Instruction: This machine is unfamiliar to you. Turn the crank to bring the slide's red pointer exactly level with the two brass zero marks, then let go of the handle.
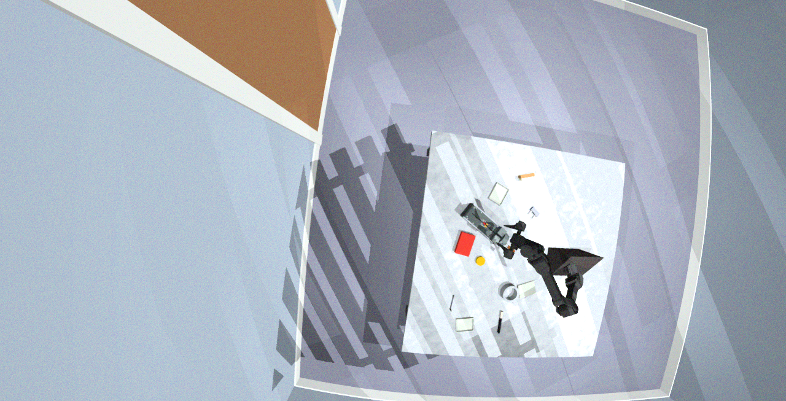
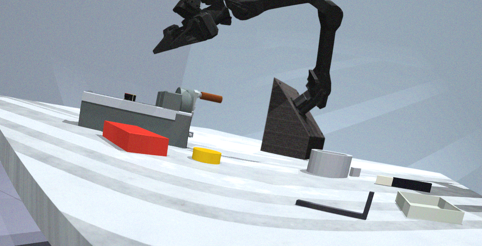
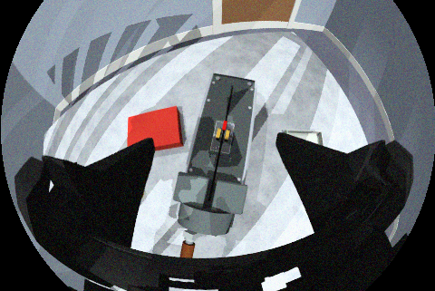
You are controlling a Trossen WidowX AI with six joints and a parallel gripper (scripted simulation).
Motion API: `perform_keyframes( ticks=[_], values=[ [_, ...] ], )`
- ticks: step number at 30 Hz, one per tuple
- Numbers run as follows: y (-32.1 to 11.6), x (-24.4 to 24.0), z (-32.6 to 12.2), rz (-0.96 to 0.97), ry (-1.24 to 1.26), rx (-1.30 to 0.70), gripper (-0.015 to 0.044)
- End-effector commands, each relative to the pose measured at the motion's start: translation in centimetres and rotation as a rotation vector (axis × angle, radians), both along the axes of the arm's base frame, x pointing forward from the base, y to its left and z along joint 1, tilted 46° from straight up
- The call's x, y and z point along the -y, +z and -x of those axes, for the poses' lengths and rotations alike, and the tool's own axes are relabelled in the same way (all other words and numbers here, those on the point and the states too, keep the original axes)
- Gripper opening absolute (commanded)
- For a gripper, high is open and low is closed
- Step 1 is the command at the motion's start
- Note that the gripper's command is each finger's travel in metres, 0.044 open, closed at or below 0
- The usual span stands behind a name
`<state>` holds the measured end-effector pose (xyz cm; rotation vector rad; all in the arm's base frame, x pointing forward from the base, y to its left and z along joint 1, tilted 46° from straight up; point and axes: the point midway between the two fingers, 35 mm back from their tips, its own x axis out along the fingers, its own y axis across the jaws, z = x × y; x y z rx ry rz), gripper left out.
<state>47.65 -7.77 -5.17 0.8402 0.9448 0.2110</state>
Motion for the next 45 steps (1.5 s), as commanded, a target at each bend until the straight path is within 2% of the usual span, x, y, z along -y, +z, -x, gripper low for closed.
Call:
perform_keyframes(
  ticks=[1,11,30,39,45],
  values=[
    [-1.1,0.5,-0.9,-0.007,0.025,0.027,0.044],
    [-5.4,-3.8,-0.3,-0.01,0.026,0.029,0.044],
    [-5.5,-3.9,-0.2,-0.01,0.026,0.029,0.044],
    [-1.2,0.4,-1.0,-0.007,0.031,0.034,0.044],
    [0.1,-0.2,0.1,0.003,0.006,0.003,0.044]
  ],
)
